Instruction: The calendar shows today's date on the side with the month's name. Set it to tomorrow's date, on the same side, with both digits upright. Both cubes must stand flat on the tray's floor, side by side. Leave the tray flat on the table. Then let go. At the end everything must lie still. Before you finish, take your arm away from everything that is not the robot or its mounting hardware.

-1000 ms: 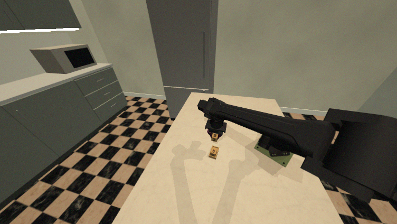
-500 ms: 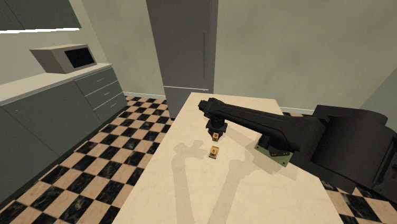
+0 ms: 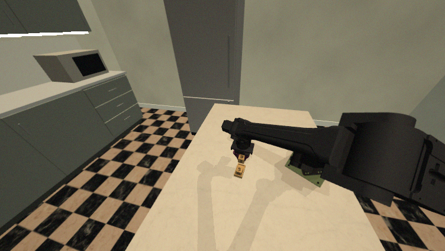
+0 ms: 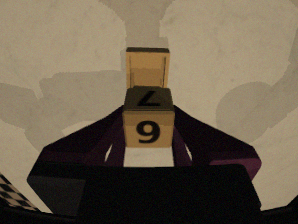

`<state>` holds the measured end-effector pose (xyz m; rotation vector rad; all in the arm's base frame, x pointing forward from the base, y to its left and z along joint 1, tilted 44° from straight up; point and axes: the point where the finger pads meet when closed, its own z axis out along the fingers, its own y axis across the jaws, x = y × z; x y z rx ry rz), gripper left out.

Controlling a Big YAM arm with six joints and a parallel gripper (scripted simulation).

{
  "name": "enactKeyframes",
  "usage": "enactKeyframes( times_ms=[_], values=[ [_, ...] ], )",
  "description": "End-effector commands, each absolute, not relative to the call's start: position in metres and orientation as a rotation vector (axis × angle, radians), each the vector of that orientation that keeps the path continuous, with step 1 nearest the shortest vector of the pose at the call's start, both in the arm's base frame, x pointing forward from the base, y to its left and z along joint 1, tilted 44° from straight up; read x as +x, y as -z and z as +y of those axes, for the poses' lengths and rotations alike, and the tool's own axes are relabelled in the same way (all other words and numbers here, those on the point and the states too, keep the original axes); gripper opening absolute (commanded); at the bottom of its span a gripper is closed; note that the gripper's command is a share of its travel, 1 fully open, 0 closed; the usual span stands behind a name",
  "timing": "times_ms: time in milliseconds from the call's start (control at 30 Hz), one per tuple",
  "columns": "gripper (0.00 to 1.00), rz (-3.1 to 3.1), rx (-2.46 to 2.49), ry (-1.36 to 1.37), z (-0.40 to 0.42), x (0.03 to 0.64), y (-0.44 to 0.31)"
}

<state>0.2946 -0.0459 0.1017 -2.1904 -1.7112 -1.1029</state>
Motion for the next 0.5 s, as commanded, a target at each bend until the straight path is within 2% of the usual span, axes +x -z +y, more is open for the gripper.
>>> enactKeyframes(
  times_ms=[0,467],
  values=[
    [0.27,-1.673,-2.218,1.095,-0.046,0.299,-0.098],
    [0.27,-1.674,-2.234,1.117,-0.038,0.313,-0.086]
  ],
)
